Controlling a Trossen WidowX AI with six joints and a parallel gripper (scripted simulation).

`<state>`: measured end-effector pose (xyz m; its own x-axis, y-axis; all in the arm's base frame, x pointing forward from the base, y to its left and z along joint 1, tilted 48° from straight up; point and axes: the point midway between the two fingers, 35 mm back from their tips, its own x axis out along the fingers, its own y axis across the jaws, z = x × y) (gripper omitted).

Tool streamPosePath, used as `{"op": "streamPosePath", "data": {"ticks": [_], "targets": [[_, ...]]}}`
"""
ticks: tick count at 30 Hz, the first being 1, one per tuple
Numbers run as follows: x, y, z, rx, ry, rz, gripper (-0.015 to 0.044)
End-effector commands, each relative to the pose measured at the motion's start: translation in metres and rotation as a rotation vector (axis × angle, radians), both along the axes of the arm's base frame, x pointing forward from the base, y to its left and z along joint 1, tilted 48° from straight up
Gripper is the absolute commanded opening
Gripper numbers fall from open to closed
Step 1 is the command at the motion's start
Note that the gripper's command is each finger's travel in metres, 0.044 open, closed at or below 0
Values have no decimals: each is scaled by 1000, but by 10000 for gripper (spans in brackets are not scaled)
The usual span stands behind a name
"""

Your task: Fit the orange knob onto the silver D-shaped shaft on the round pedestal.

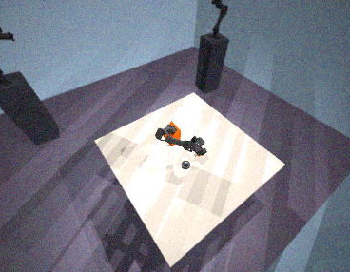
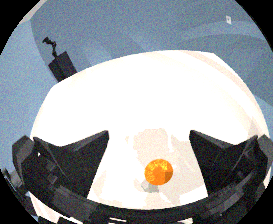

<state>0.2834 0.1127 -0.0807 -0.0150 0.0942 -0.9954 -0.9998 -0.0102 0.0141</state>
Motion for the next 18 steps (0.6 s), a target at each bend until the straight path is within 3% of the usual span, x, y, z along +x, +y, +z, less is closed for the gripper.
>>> {"op": "streamPosePath", "data": {"ticks": [1,7,18], "targets": [[-6,2,-1,-397,50,-40,440],[3,16,29,-892,-132,10,440],[3,17,30,-905,-141,14,440]]}}
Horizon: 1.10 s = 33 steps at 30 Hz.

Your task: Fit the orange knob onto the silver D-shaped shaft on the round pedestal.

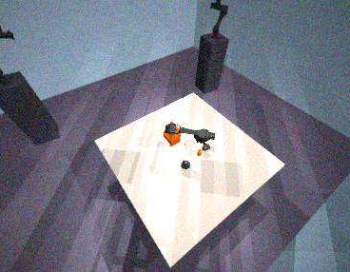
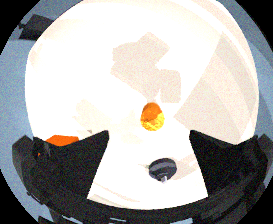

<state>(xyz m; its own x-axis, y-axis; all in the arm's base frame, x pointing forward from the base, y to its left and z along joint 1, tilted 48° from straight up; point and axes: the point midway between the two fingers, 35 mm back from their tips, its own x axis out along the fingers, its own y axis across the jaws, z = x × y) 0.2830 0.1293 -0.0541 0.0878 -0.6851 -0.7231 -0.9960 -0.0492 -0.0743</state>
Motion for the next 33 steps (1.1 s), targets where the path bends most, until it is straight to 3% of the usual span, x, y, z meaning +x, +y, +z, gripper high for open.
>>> {"op": "streamPosePath", "data": {"ticks": [1,9,24,33], "targets": [[3,1,4,-55,-29,13,440],[3,1,4,-48,-75,-33,440],[3,0,4,113,-1099,-1064,440],[3,0,3,173,-1442,-1412,440]]}}
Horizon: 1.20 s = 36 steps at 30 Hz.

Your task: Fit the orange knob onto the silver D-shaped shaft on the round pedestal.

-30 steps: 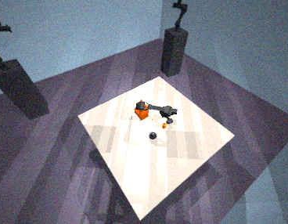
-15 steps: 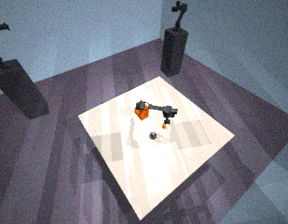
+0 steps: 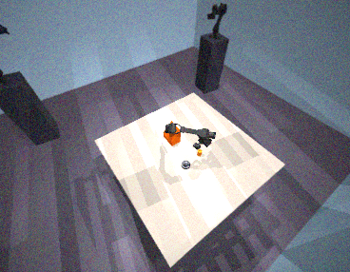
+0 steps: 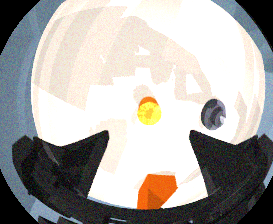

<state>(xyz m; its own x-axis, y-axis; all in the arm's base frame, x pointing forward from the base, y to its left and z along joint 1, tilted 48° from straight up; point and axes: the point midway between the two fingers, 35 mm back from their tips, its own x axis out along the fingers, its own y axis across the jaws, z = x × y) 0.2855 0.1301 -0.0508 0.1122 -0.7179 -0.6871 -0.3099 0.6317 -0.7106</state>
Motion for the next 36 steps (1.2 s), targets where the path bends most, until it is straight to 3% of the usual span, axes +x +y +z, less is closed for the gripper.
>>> {"op": "streamPosePath", "data": {"ticks": [1,16,36], "targets": [[1,0,0,90,-611,-574,440],[2,0,0,179,-1163,-1100,440],[2,0,0,182,-1176,-1112,440]]}}
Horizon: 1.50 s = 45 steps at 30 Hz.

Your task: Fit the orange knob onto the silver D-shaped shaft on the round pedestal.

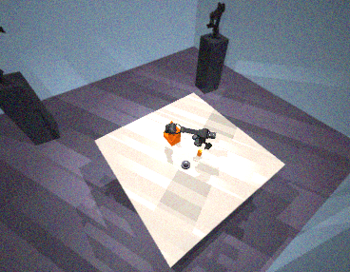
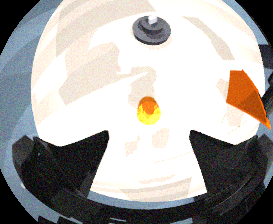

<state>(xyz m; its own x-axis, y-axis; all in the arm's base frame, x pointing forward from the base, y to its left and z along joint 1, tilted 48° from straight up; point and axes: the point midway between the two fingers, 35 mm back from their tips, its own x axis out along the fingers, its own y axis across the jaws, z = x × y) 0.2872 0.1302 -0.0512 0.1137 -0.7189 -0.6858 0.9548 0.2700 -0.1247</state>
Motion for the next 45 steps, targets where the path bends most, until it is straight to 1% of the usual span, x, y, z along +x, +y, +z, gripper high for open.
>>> {"op": "streamPosePath", "data": {"ticks": [1,4,9,11,45], "targets": [[1,-2,-2,-3,-19,-13,440],[5,-24,-21,-4,-19,-13,440],[5,-27,-24,-4,-19,-13,440],[6,-35,-32,-5,-19,-13,440],[13,-71,-66,-5,-19,-12,440]]}}
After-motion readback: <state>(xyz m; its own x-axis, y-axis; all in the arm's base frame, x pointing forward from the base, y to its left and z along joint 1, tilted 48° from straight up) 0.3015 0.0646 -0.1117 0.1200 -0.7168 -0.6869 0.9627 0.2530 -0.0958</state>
